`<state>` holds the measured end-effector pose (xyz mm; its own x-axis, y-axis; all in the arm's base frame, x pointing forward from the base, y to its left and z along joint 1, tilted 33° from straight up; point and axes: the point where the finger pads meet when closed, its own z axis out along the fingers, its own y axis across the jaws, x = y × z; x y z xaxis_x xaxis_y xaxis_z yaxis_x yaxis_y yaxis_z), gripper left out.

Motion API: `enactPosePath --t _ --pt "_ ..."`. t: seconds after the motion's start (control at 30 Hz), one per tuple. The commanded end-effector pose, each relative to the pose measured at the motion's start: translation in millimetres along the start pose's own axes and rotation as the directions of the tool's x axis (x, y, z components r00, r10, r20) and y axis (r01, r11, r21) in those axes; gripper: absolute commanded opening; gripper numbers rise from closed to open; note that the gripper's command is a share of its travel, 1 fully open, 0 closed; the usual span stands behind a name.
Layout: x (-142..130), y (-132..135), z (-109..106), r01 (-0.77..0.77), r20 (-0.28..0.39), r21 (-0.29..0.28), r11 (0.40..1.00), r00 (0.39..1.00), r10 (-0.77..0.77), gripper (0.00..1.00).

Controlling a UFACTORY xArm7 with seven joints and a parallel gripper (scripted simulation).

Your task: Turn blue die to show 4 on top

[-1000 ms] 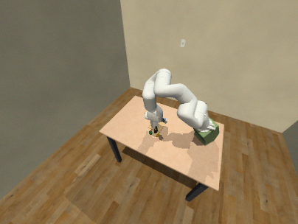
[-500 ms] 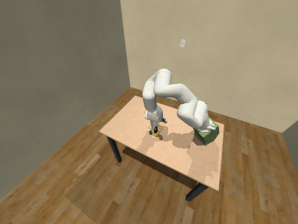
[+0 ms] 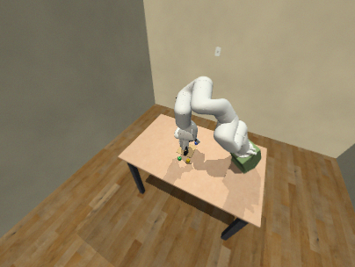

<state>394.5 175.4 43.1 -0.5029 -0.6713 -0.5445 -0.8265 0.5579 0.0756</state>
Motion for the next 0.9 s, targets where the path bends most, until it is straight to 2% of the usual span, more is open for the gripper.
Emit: enactPosePath --t 0.0,0.13,0.23,0.63,0.67,0.73,0.83,0.87 --pt "-1 0 -26 -0.001 -0.005 -0.007 1.0 1.0 0.001 1.0" --pt "-1 0 -51 -0.001 -0.005 -0.007 1.0 1.0 0.001 1.0" --pt "-2 0 -60 -0.001 -0.005 -0.007 1.0 1.0 0.001 1.0" --pt "0 -2 -62 -0.004 -0.005 -0.007 1.0 1.0 0.004 1.0" --pt "8 -11 -61 -0.018 -0.006 -0.01 1.0 1.0 0.018 1.0" --pt "51 -50 -56 -0.085 -0.006 -0.017 0.996 0.996 0.085 1.0" --pt "53 -52 -56 -0.085 -0.006 -0.017 0.996 0.996 0.085 1.0" --pt "88 -75 -55 -0.128 -0.005 -0.016 0.992 0.992 0.128 1.0"
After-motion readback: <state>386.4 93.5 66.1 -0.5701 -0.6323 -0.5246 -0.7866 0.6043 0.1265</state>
